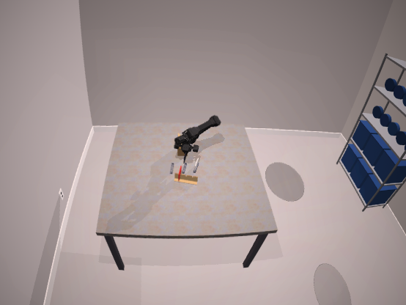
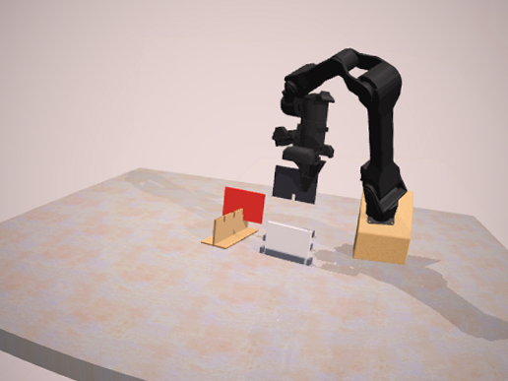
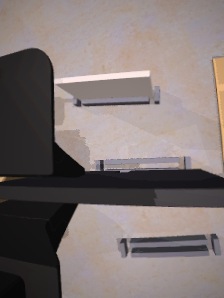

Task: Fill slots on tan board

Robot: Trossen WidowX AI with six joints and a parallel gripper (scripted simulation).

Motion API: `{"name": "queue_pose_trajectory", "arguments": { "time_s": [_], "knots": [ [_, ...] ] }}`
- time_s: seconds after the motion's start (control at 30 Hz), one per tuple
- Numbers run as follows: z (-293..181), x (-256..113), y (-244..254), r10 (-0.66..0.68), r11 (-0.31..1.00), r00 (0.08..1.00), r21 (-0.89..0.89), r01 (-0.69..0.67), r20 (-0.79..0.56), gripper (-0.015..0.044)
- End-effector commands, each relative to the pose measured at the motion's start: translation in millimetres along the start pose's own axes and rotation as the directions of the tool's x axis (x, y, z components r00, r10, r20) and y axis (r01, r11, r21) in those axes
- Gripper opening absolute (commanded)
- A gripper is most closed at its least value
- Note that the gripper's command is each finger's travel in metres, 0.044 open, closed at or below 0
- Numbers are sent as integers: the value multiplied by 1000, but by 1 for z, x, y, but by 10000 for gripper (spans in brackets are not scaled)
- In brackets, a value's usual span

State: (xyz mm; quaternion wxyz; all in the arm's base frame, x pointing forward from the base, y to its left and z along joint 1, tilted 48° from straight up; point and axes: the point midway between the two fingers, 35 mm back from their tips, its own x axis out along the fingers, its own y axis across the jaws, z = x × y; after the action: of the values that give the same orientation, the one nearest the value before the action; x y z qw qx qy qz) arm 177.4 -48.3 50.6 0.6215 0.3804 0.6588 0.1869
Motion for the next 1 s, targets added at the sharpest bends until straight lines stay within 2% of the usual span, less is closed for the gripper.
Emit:
{"name": "queue_pose_trajectory", "arguments": {
  "time_s": [0.0,0.97],
  "knots": [
    [0,-4,0,-2,1000,1000,-3,2,-2,0],
    [70,-11,16,-9,1000,1000,-13,9,4,0]
  ]
}}
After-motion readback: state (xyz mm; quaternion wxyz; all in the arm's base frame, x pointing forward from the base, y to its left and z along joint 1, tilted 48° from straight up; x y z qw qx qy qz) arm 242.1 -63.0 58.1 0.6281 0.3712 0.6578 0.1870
